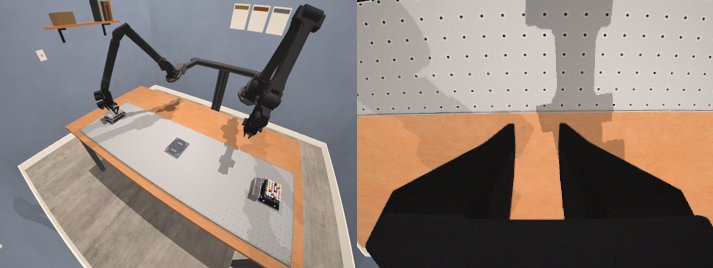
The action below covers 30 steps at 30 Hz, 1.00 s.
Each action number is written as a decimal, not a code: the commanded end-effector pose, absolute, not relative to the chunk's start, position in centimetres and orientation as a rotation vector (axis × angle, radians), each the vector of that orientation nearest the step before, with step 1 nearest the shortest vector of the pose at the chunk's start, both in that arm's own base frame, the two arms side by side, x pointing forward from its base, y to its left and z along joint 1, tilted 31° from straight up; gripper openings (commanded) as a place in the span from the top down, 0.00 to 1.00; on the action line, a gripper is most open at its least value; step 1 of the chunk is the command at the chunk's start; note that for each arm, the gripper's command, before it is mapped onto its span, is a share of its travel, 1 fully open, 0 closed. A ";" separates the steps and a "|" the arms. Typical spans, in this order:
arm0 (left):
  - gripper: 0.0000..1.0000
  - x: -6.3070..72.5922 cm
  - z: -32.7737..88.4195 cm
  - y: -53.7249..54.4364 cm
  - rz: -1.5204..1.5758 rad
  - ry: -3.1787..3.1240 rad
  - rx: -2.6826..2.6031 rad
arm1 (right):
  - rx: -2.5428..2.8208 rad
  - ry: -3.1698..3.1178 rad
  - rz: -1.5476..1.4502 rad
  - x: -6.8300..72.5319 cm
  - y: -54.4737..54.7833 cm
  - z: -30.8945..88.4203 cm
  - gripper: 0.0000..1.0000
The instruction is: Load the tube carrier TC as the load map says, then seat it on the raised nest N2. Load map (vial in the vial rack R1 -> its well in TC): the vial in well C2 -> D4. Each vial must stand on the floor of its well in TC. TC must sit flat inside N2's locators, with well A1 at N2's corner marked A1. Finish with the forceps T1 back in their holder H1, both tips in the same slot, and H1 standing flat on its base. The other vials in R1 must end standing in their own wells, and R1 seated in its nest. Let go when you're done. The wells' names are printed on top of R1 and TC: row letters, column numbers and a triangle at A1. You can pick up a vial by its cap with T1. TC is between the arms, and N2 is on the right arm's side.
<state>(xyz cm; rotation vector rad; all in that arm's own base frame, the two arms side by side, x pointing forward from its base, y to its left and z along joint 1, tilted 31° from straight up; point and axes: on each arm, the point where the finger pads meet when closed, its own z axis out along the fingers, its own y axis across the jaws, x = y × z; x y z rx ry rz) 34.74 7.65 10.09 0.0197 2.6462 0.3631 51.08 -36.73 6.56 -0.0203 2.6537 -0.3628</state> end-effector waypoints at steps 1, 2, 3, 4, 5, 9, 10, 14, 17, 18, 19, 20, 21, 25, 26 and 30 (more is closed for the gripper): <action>0.76 35.4 10.9 7.9 0.364 2.627 -0.001 | -0.007 2.615 -0.389 52.7 -37.5 7.9 1.00; 0.76 35.4 10.9 7.9 0.364 2.627 -0.001 | -0.007 2.620 -0.386 52.6 -37.4 7.7 1.00; 0.76 35.4 10.9 7.9 0.364 2.627 -0.001 | -0.007 2.622 -0.384 52.6 -37.4 7.6 1.00; 0.76 35.4 10.9 7.9 0.364 2.627 -0.001 | -0.007 2.620 -0.385 52.6 -37.4 7.6 1.00; 0.76 35.4 10.9 7.9 0.364 2.627 -0.001 | -0.007 2.617 -0.388 52.5 -37.3 7.8 1.00; 0.76 35.4 10.9 7.9 0.364 2.627 -0.001 | -0.007 2.613 -0.391 52.6 -37.4 8.0 1.00; 0.76 35.4 10.9 7.9 0.364 2.627 -0.001 | -0.007 2.616 -0.388 52.6 -37.4 7.8 1.00; 0.76 35.4 10.9 7.9 0.364 2.627 -0.001 | -0.007 2.618 -0.387 52.7 -37.5 7.6 1.00; 0.76 35.4 10.9 7.9 0.364 2.627 -0.001 | -0.007 2.615 -0.389 52.7 -37.5 7.8 1.00; 0.76 35.4 10.9 7.9 0.364 2.627 -0.001 | -0.007 2.617 -0.387 52.8 -37.5 7.6 1.00; 0.76 35.4 10.9 7.9 0.364 2.627 -0.001 | -0.007 2.618 -0.386 52.8 -37.5 7.4 1.00; 0.76 35.4 10.9 7.9 0.364 2.627 -0.001 | -0.007 2.618 -0.387 52.8 -37.5 7.4 1.00; 0.76 35.4 10.9 7.9 0.364 2.627 -0.001 | -0.007 2.619 -0.386 52.7 -37.5 7.4 1.00; 0.76 35.4 10.9 7.9 0.364 2.627 -0.001 | -0.007 2.617 -0.387 52.7 -37.4 7.6 1.00; 0.76 35.4 10.9 7.9 0.364 2.627 -0.001 | -0.007 2.612 -0.391 52.8 -37.5 7.8 1.00; 0.76 35.4 10.9 7.9 0.364 2.627 -0.001 | -0.007 2.619 -0.386 52.8 -37.5 7.3 1.00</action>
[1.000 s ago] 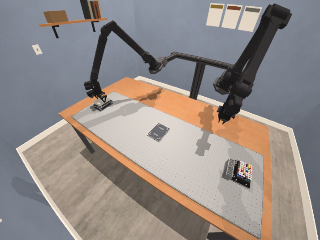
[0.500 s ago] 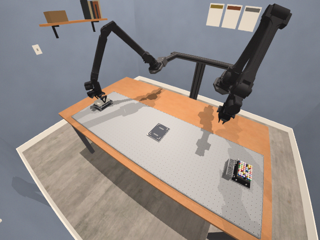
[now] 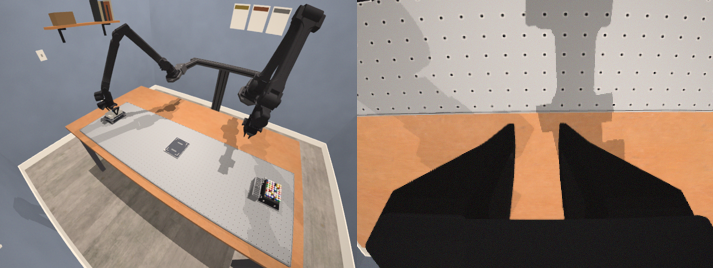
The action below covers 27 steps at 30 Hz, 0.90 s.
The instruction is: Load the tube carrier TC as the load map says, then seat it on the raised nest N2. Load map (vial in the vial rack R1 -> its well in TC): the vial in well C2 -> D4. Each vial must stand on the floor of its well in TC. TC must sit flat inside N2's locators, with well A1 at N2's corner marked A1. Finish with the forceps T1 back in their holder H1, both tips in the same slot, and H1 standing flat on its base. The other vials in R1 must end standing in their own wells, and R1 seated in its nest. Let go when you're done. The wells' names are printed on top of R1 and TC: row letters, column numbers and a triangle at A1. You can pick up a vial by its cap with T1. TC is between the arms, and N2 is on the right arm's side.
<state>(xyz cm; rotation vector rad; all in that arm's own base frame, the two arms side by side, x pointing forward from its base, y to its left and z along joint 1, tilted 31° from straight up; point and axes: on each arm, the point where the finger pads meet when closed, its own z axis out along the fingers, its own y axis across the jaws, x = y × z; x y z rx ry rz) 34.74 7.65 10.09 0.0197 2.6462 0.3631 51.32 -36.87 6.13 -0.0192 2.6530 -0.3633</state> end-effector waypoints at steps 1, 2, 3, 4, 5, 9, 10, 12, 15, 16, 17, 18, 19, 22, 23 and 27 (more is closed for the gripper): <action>0.76 35.4 10.9 7.9 0.364 2.627 -0.001 | -0.007 2.618 -0.387 52.8 -37.5 7.3 1.00; 0.76 35.4 10.9 7.9 0.364 2.627 -0.001 | -0.007 2.616 -0.388 52.8 -37.5 7.4 1.00; 0.76 35.4 10.9 7.9 0.364 2.627 -0.001 | -0.007 2.616 -0.388 52.8 -37.5 7.5 1.00; 0.76 35.4 10.9 7.9 0.364 2.627 -0.001 | -0.007 2.615 -0.389 52.8 -37.5 7.5 1.00; 0.76 35.4 10.9 7.9 0.364 2.627 -0.001 | -0.007 2.615 -0.389 52.9 -37.6 7.4 1.00; 0.76 35.4 10.9 7.9 0.364 2.627 -0.001 | -0.007 2.619 -0.386 52.8 -37.5 7.2 1.00; 0.76 35.4 10.9 7.9 0.364 2.627 -0.001 | -0.007 2.617 -0.387 52.8 -37.5 7.3 1.00; 0.76 35.4 10.9 7.9 0.364 2.627 -0.001 | -0.007 2.617 -0.387 52.8 -37.5 7.3 1.00; 0.76 35.4 10.9 7.9 0.364 2.627 -0.001 | -0.014 2.629 -0.382 52.1 -37.4 7.1 1.00; 0.76 35.4 10.9 7.9 0.364 2.627 -0.001 | -0.014 2.629 -0.382 52.1 -37.4 7.1 1.00; 0.76 35.4 10.9 7.9 0.364 2.627 -0.001 | -0.014 2.629 -0.382 52.1 -37.4 7.1 1.00; 0.76 35.4 10.9 7.9 0.364 2.627 -0.001 | -0.014 2.629 -0.382 52.1 -37.4 7.1 1.00; 0.76 35.4 10.9 7.9 0.364 2.627 -0.001 | -0.014 2.629 -0.382 52.1 -37.4 7.1 1.00; 0.76 35.4 10.9 7.9 0.364 2.627 -0.001 | -0.014 2.629 -0.382 52.1 -37.4 7.1 1.00; 0.76 35.4 10.9 7.9 0.364 2.627 -0.001 | -0.014 2.629 -0.382 52.1 -37.4 7.1 1.00; 0.76 35.4 10.9 7.9 0.364 2.627 -0.001 | -0.014 2.629 -0.382 52.1 -37.4 7.1 0.00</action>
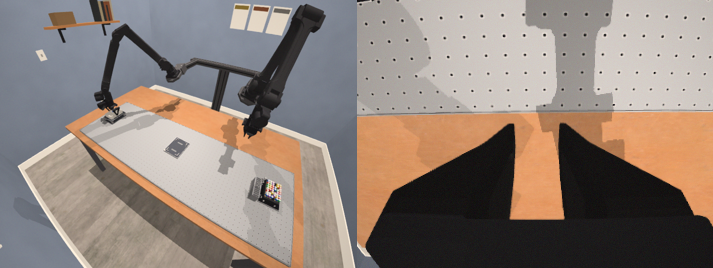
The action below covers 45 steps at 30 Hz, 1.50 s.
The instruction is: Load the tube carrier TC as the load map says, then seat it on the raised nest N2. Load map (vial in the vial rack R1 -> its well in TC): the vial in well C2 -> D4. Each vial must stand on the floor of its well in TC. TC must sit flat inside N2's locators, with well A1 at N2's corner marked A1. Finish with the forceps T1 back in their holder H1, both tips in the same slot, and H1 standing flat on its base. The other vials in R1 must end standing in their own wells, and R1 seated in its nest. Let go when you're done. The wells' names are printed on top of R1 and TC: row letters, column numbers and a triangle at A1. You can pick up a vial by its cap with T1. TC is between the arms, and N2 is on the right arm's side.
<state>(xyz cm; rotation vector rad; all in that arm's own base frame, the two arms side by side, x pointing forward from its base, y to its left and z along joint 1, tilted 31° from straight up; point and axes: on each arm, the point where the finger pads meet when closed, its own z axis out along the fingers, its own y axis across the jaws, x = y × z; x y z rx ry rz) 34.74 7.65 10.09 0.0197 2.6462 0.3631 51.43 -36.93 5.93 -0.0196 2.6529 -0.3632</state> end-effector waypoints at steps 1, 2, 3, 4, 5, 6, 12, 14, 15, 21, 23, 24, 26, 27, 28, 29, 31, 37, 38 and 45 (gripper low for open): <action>0.76 35.4 10.9 7.9 0.364 2.627 -0.001 | -0.014 2.629 -0.382 52.1 -37.4 7.1 0.00; 0.76 35.4 10.9 7.9 0.364 2.627 -0.001 | -0.014 2.629 -0.382 52.1 -37.4 7.1 0.00; 0.76 35.4 10.9 7.9 0.364 2.627 -0.001 | -0.014 2.629 -0.382 52.1 -37.4 7.1 0.00; 0.76 35.4 10.9 7.9 0.364 2.627 -0.001 | -0.014 2.629 -0.382 52.1 -37.4 7.1 0.00; 0.76 35.4 10.9 7.9 0.364 2.627 -0.001 | -0.014 2.629 -0.382 52.1 -37.4 7.1 0.00; 0.76 35.4 10.9 7.9 0.364 2.627 -0.001 | -0.014 2.629 -0.382 52.1 -37.4 7.1 0.00; 0.76 35.4 10.9 7.9 0.364 2.627 -0.001 | -0.014 2.629 -0.382 52.1 -37.4 7.1 0.00; 0.76 35.4 10.9 7.9 0.364 2.627 -0.001 | -0.014 2.629 -0.382 52.1 -37.4 7.1 0.00; 0.76 35.4 10.9 7.9 0.364 2.627 -0.001 | -0.014 2.629 -0.382 52.1 -37.4 7.1 0.00; 0.76 35.4 10.9 7.9 0.364 2.627 -0.001 | -0.006 2.606 -0.396 52.4 -37.3 8.9 0.00; 0.76 35.4 10.9 7.9 0.364 2.627 -0.001 | -0.003 2.629 -0.379 51.5 -36.8 8.3 0.00; 0.76 35.4 10.9 7.9 0.364 2.627 -0.001 | -0.002 2.635 -0.374 51.2 -36.6 8.2 0.00; 0.76 35.4 10.9 7.9 0.364 2.627 -0.001 | 0.000 2.635 -0.375 51.0 -36.6 8.4 0.00; 0.76 35.4 10.9 7.9 0.364 2.627 -0.001 | 0.000 2.628 -0.380 51.1 -36.7 8.9 0.00; 0.76 35.4 10.9 7.9 0.364 2.627 -0.001 | 0.001 2.625 -0.383 51.1 -36.8 9.2 0.00; 0.76 35.4 10.9 7.9 0.364 2.627 -0.001 | 0.002 2.629 -0.380 50.9 -36.7 9.2 0.00; 0.76 35.4 10.9 7.9 0.364 2.627 -0.001 | 0.004 2.635 -0.375 50.5 -36.5 9.1 0.00; 0.76 35.4 10.9 7.9 0.364 2.627 -0.001 | 0.008 2.629 -0.381 50.3 -36.7 10.0 0.00; 0.76 35.4 10.9 7.9 0.364 2.627 -0.001 | 0.009 2.635 -0.376 50.0 -36.5 9.8 0.00; 0.76 35.4 10.9 7.9 0.364 2.627 -0.001 | 0.004 2.635 -0.377 49.4 -36.2 10.8 0.00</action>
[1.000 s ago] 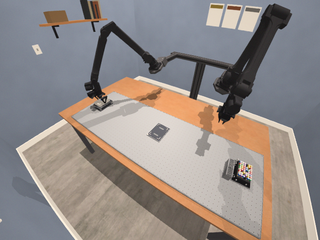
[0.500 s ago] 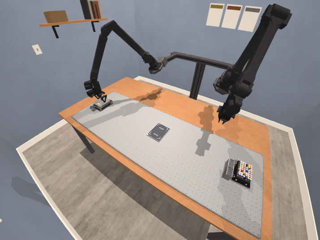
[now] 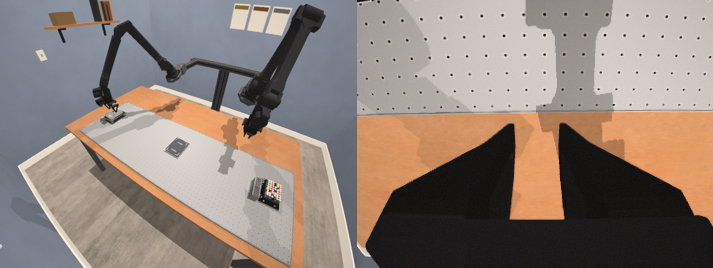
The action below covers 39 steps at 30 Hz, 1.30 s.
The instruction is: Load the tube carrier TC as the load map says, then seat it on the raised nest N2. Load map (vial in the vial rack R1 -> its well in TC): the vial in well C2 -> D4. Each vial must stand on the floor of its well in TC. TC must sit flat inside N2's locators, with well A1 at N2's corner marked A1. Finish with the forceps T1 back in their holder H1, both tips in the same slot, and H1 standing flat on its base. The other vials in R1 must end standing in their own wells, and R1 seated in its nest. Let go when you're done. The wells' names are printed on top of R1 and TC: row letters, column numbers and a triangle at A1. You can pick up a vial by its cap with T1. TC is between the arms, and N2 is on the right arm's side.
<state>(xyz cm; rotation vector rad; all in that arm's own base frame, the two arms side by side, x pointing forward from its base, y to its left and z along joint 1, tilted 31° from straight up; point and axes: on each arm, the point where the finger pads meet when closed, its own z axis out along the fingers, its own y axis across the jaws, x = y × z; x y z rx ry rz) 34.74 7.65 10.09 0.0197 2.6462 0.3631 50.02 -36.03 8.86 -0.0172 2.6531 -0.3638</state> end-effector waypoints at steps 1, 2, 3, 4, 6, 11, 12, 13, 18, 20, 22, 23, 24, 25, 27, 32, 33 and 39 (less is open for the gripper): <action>0.76 35.4 10.9 7.9 0.364 2.627 -0.001 | 0.002 2.635 -0.377 49.4 -36.1 11.0 0.00; 0.76 35.4 10.9 7.9 0.364 2.627 -0.001 | 0.001 2.633 -0.379 49.4 -36.1 11.2 0.00; 0.76 35.4 10.9 7.9 0.364 2.627 -0.001 | 0.001 2.627 -0.384 49.5 -36.2 11.7 0.00; 0.76 35.4 10.9 7.9 0.364 2.627 -0.001 | 0.001 2.626 -0.385 49.4 -36.3 11.9 0.00; 0.76 35.4 10.9 7.9 0.364 2.627 -0.001 | 0.001 2.635 -0.378 48.9 -36.0 11.7 0.00; 0.76 35.4 10.9 7.9 0.364 2.627 -0.001 | -0.014 2.627 -0.384 49.9 -36.2 11.4 0.00; 0.76 35.4 10.9 7.9 0.364 2.627 -0.001 | -0.014 2.627 -0.384 49.9 -36.2 11.4 0.00; 0.76 35.4 10.9 7.9 0.364 2.627 -0.001 | -0.014 2.627 -0.384 49.9 -36.2 11.4 0.00; 0.76 35.4 10.9 7.9 0.364 2.627 -0.001 | -0.014 2.627 -0.384 49.9 -36.2 11.4 0.00; 0.76 35.4 10.9 7.9 0.364 2.627 -0.001 | -0.014 2.627 -0.384 49.9 -36.2 11.4 0.00; 0.76 35.4 10.9 7.9 0.364 2.627 -0.001 | -0.014 2.627 -0.384 49.9 -36.2 11.4 0.00; 0.76 35.4 10.9 7.9 0.364 2.627 -0.001 | -0.014 2.627 -0.384 49.9 -36.2 11.4 0.00; 0.76 35.4 10.9 7.9 0.364 2.627 -0.001 | -0.014 2.627 -0.384 49.9 -36.2 11.4 0.00; 0.76 35.4 10.9 7.9 0.364 2.627 -0.001 | -0.014 2.627 -0.384 49.9 -36.2 11.4 0.00; 0.76 35.4 10.9 7.9 0.364 2.627 -0.001 | -0.014 2.627 -0.384 49.9 -36.2 11.4 0.00; 0.76 35.4 10.9 7.9 0.364 2.627 -0.001 | -0.014 2.627 -0.384 49.9 -36.2 11.4 0.00; 0.76 35.4 10.9 7.9 0.364 2.627 -0.001 | -0.014 2.627 -0.384 49.9 -36.2 11.4 0.00; 0.76 35.4 10.9 7.9 0.364 2.627 -0.001 | -0.014 2.627 -0.384 49.9 -36.2 11.4 0.00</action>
